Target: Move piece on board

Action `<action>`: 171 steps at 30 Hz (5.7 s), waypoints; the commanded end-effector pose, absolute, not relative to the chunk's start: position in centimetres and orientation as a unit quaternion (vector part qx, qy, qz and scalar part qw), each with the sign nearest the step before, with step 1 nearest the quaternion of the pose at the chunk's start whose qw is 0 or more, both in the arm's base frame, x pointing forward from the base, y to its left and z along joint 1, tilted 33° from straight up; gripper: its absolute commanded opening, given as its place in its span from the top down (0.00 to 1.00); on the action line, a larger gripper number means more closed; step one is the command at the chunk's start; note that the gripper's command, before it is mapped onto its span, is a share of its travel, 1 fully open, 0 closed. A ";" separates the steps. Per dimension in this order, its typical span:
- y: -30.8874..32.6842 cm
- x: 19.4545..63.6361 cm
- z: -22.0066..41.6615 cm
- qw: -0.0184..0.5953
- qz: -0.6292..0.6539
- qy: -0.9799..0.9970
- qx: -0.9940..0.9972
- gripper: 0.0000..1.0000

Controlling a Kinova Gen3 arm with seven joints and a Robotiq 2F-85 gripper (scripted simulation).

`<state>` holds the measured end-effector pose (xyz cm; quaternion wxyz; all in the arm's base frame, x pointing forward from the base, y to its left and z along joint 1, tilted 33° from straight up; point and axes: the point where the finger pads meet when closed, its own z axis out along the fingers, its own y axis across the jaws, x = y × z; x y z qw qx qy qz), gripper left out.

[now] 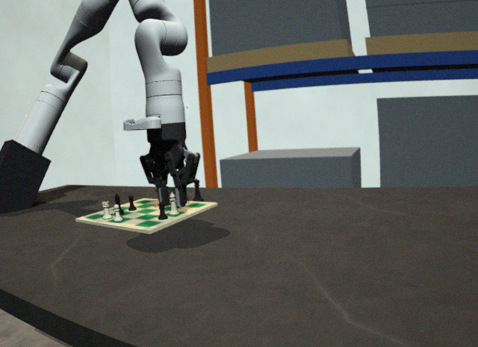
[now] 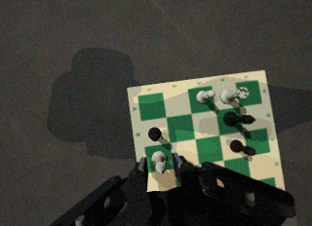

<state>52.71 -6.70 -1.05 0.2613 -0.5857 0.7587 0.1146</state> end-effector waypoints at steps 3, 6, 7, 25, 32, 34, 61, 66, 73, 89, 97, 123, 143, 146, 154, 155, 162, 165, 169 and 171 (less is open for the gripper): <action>-7.0 52.7 -0.7 0.262 0.114 0.759 -0.585 0.63; -7.4 52.4 0.0 0.262 0.114 0.759 -0.585 0.63; -7.6 52.3 0.4 0.262 0.114 0.759 -0.585 0.63; -11.0 50.5 6.3 0.262 0.114 0.759 -0.585 0.63; -11.1 50.4 6.5 0.262 0.114 0.759 -0.585 0.63; -11.1 50.4 6.5 0.262 0.114 0.759 -0.585 0.00; -11.5 50.1 7.3 0.262 0.114 0.759 -0.585 0.00; -12.2 49.8 8.5 0.262 0.114 0.759 -0.585 0.00; -13.6 49.0 10.9 0.262 0.114 0.759 -0.585 0.00; -14.5 48.5 12.4 0.262 0.114 0.759 -0.585 0.00; -14.5 48.5 12.4 0.262 0.114 0.759 -0.585 0.00; -14.5 48.5 12.4 0.262 0.114 0.759 -0.585 0.00; -14.5 48.5 12.4 0.262 0.114 0.759 -0.585 0.00; -14.5 48.5 12.4 0.262 0.114 0.759 -0.585 0.00; -14.5 48.5 12.4 0.262 0.114 0.759 -0.585 0.00; -14.5 48.5 12.4 0.262 0.114 0.759 -0.585 0.00; -14.5 48.5 12.4 0.262 0.114 0.759 -0.585 0.00; -14.5 48.5 12.4 0.262 0.114 0.759 -0.585 0.00; -14.5 48.5 12.4 0.262 0.114 0.759 -0.585 0.00; -14.5 48.5 12.4 0.262 0.114 0.759 -0.585 0.00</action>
